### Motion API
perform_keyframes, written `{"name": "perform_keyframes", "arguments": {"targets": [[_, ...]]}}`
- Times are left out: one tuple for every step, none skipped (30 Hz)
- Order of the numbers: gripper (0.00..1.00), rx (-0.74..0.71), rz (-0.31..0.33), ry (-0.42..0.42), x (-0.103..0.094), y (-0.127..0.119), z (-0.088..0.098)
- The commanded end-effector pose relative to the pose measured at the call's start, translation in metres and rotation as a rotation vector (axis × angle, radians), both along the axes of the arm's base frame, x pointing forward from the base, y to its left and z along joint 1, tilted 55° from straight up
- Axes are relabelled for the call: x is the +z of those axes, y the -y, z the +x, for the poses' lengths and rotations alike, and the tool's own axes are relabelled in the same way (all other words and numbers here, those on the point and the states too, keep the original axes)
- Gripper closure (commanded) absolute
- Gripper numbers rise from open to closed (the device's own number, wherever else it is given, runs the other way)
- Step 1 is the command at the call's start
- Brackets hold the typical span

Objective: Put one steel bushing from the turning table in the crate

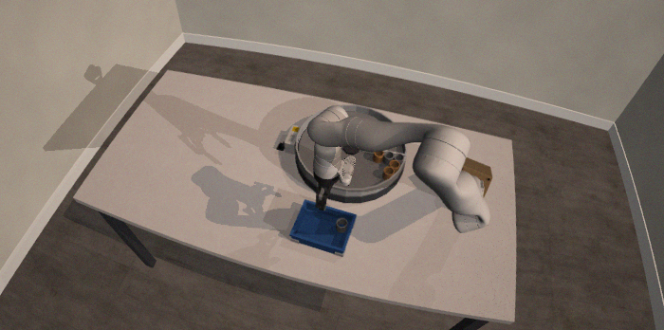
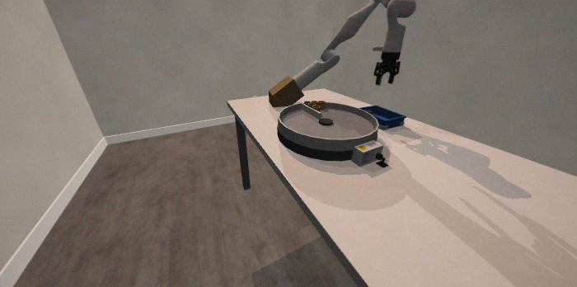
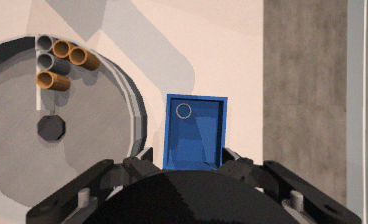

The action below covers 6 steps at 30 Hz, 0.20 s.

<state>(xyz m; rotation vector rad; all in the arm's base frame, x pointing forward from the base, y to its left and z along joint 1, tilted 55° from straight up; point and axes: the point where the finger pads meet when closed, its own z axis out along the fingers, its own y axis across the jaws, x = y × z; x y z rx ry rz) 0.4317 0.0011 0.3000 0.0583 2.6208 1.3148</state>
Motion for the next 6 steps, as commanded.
{"name": "perform_keyframes", "arguments": {"targets": [[0.00,-0.001,0.000,0.000,0.0001,0.0007,0.0002],[0.00,-0.001,0.000,0.000,0.0001,0.0007,0.0002],[0.00,-0.001,0.000,0.000,0.0001,0.0007,0.0002],[0.00,-0.001,0.000,0.000,0.0001,0.0007,0.0002],[0.00,-0.001,0.000,0.000,0.0001,0.0007,0.0002],[0.00,-0.001,0.000,0.000,0.0001,0.0007,0.0002]]}}
